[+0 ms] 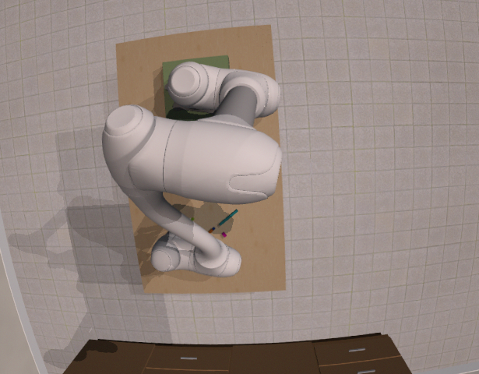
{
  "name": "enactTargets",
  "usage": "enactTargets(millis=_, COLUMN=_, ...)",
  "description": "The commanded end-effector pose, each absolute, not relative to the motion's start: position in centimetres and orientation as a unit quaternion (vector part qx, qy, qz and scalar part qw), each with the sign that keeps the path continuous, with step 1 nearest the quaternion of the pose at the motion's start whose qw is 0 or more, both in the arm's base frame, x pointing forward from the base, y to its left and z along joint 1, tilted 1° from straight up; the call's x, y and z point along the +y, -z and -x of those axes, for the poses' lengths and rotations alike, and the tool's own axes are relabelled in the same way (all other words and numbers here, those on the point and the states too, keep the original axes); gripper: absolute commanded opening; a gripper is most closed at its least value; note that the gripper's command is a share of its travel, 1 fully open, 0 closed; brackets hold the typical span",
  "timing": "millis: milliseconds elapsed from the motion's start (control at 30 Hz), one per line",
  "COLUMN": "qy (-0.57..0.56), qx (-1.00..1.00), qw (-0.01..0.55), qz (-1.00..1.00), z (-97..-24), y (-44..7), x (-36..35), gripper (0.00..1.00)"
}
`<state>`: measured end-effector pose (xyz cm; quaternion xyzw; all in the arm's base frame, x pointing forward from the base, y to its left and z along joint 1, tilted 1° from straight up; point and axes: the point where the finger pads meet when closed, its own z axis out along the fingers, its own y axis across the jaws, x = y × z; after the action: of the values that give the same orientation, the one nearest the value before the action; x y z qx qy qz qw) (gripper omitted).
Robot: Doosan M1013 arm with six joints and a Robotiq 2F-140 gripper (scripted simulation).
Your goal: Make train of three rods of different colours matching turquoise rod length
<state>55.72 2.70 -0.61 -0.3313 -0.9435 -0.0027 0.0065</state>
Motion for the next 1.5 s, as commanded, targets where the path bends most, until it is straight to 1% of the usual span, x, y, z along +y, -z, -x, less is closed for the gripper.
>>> enactTargets(millis=0, qy=0.003, qx=-0.943, qw=0.007, qz=0.331, z=-55.7, y=-1.7, x=2.7, gripper=0.03)
enactTargets(millis=200, qy=0.003, qx=-0.943, qw=0.007, qz=0.331, z=-55.8, y=-6.1, x=2.6, gripper=0.03)
enactTargets(millis=400, qy=0.003, qx=-0.943, qw=0.007, qz=0.331, z=-55.8, y=-7.6, x=2.6, gripper=0.03)
enactTargets(millis=833, qy=0.003, qx=-0.944, qw=0.007, qz=0.331, z=-56.4, y=-7.8, x=3.0, gripper=0.03)
enactTargets(millis=933, qy=0.003, qx=-0.944, qw=0.007, qz=0.331, z=-60.0, y=-7.9, x=5.7, gripper=0.03)
enactTargets(millis=1100, qy=0.003, qx=-0.944, qw=0.007, qz=0.33, z=-63.3, y=-7.8, x=8.6, gripper=0.03)
enactTargets(millis=1467, qy=0.003, qx=-0.944, qw=0.007, qz=0.33, z=-63.4, y=-7.8, x=8.7, gripper=0.03)
